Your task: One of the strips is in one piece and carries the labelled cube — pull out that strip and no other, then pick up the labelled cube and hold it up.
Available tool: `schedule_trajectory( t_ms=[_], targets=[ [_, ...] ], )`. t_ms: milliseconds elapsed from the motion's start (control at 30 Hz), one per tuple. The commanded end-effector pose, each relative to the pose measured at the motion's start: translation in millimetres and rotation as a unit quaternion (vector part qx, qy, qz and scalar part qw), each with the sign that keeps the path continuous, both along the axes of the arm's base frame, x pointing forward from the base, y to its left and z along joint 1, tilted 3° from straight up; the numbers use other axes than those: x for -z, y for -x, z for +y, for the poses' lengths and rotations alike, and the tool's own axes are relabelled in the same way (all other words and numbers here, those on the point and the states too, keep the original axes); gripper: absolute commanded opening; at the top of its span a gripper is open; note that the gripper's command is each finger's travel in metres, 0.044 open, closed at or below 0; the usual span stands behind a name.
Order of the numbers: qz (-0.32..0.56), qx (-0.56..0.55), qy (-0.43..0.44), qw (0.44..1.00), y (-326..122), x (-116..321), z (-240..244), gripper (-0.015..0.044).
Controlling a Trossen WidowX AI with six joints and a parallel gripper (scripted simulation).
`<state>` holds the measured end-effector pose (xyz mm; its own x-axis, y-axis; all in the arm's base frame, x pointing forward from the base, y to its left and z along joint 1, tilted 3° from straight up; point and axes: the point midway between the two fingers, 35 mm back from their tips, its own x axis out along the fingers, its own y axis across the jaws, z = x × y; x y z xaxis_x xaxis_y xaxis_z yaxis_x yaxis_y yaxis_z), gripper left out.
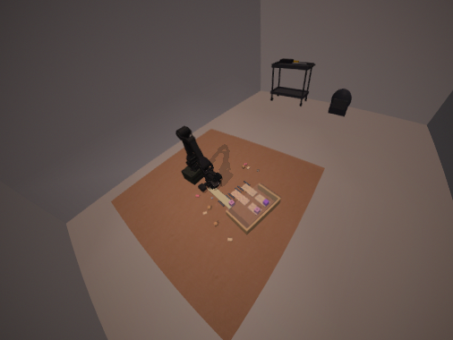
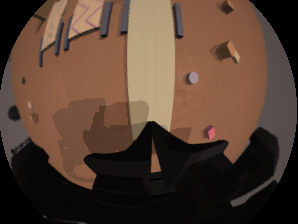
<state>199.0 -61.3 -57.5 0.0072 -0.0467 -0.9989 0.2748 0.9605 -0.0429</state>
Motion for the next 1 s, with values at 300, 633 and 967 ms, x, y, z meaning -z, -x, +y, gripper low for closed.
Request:
schedule_trajectory(
  t_ms=[300, 633, 967],
  targets=[
    [0.016, 0.002, -0.004, 1.0, 20.2, 3.8, 6.0, 0.0],
    [0.016, 0.002, -0.004, 1.0, 20.2, 3.8, 6.0, 0.0],
    [0.016, 0.002, -0.004, 1.0, 20.2, 3.8, 6.0, 0.0]
  ],
)
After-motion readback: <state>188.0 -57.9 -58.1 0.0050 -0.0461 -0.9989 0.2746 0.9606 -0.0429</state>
